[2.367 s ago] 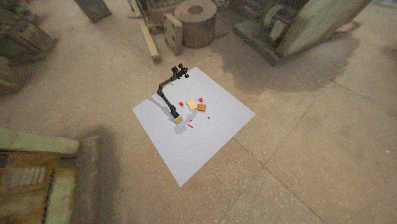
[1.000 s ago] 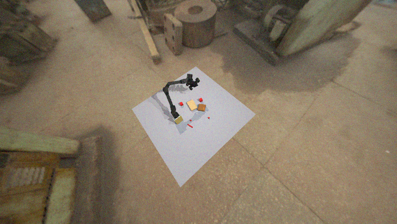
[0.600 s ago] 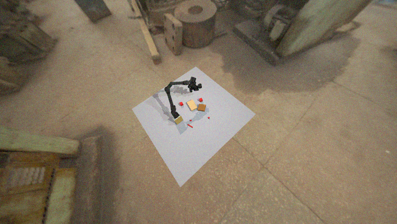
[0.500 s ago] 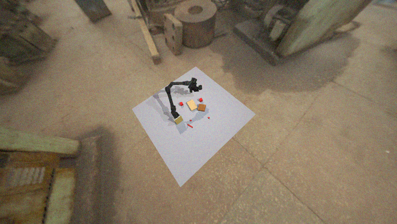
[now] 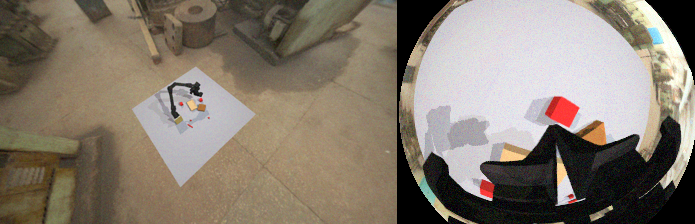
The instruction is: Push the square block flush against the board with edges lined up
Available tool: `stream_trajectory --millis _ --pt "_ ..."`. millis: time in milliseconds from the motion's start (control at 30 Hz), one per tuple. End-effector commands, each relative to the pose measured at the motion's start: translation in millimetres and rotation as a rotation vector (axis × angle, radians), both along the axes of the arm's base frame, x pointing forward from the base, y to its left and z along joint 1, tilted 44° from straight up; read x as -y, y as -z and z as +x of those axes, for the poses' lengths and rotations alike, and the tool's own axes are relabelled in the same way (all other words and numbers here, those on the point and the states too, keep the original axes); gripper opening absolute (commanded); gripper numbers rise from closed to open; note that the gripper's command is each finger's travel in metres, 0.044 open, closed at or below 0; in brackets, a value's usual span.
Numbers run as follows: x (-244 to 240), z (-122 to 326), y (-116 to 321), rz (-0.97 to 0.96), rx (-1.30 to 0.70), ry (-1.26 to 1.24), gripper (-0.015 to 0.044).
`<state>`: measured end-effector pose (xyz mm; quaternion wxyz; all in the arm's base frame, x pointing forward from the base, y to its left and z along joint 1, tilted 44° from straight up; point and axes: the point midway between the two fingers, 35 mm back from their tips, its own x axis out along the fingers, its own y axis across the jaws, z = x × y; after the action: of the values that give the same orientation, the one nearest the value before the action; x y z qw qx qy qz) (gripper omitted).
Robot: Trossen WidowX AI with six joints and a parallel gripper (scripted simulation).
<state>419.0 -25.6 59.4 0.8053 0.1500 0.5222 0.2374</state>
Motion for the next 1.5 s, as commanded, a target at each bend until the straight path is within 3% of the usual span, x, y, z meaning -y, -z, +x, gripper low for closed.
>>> stream_trajectory --millis 0,467,800,967,1467 --pt "-3 -15 19 0.077 -0.137 0.066 0.0000" --pt "-11 -52 49 0.268 -0.504 0.269 0.0000" --pt "-13 -52 51 0.269 -0.509 0.272 0.0000" --pt "-49 -46 88 0.273 -0.508 0.271 0.0000" --pt "-52 -56 87 0.273 -0.509 0.271 0.0000"
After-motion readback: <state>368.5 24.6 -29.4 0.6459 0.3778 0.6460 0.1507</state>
